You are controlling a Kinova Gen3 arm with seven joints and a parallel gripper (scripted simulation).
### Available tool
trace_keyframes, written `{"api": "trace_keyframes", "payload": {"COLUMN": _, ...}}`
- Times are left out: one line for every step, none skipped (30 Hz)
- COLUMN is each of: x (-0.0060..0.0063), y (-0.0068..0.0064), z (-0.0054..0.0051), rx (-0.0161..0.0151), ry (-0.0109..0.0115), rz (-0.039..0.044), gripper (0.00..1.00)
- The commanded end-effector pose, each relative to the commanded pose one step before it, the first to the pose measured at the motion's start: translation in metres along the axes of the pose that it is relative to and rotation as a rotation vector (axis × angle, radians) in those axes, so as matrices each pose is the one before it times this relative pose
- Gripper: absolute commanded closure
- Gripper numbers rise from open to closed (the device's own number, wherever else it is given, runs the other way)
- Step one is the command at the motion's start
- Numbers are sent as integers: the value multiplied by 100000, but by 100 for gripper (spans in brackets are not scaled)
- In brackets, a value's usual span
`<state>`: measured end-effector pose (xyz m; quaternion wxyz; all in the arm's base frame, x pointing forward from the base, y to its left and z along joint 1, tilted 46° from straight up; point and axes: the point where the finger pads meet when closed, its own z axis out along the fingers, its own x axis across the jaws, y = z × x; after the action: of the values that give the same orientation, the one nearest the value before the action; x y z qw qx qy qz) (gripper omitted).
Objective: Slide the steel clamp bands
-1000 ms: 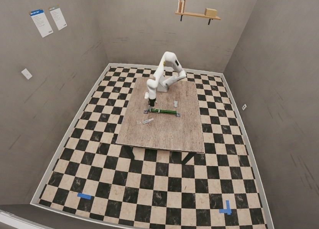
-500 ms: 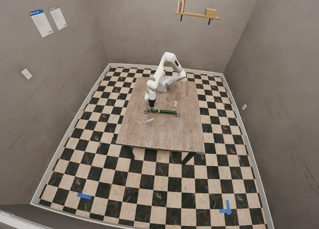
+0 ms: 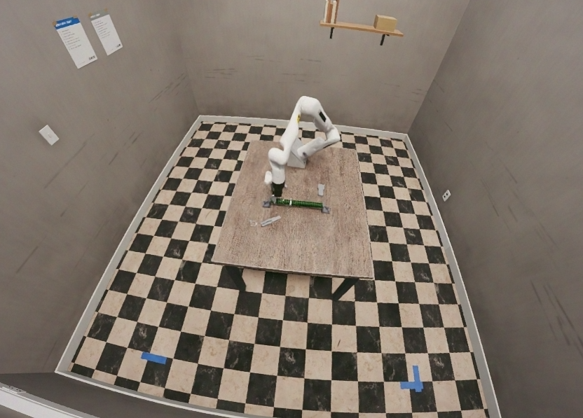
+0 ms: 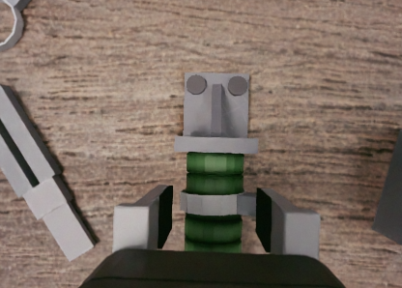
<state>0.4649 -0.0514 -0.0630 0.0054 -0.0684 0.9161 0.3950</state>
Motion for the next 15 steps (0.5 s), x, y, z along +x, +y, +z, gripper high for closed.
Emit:
{"api": "trace_keyframes", "payload": {"x": -43, "y": -41, "z": -75, "rx": 140, "ry": -170, "rz": 15, "gripper": 14}}
{"api": "trace_keyframes", "payload": {"x": 0, "y": 0, "z": 30, "rx": 0, "ry": 0, "rz": 0, "gripper": 14}}
{"api": "trace_keyframes", "payload": {"x": 0, "y": 0, "z": 42, "rx": 0, "ry": 0, "rz": 0, "gripper": 14}}
{"api": "trace_keyframes", "payload": {"x": 0, "y": 0, "z": 55, "rx": 0, "ry": 0, "rz": 0, "gripper": 14}}
{"api": "trace_keyframes", "payload": {"x": 0, "y": 0, "z": 69, "rx": 0, "ry": 0, "rz": 0, "gripper": 14}}
{"api": "trace_keyframes", "payload": {"x": 0, "y": 0, "z": 0, "rx": 0, "ry": 0, "rz": 0, "gripper": 14}}
{"api": "trace_keyframes", "payload": {"x": 0, "y": 0, "z": 0, "rx": 0, "ry": 0, "rz": 0, "gripper": 14}}
{"api": "trace_keyframes", "payload": {"x": 0, "y": 0, "z": 83, "rx": 0, "ry": 0, "rz": 0, "gripper": 14}}
{"api": "trace_keyframes", "payload": {"x": 0, "y": 0, "z": 97, "rx": 0, "ry": 0, "rz": 0, "gripper": 14}}
{"api": "trace_keyframes", "payload": {"x": 0, "y": 0, "z": 111, "rx": 0, "ry": 0, "rz": 0, "gripper": 14}}
{"api": "trace_keyframes", "payload": {"x": 0, "y": 0, "z": 125, "rx": 0, "ry": 0, "rz": 0, "gripper": 14}}
{"api": "trace_keyframes", "payload": {"x": 0, "y": 0, "z": 137, "rx": 0, "ry": 0, "rz": 0, "gripper": 14}}
{"api": "trace_keyframes", "payload": {"x": 0, "y": 0, "z": 148, "rx": 0, "ry": 0, "rz": 0, "gripper": 14}}
{"api": "trace_keyframes", "payload": {"x": 0, "y": 0, "z": 158, "rx": 0, "ry": 0, "rz": 0, "gripper": 14}}
{"api": "trace_keyframes", "payload": {"x": 0, "y": 0, "z": 166, "rx": 0, "ry": 0, "rz": 0, "gripper": 14}}
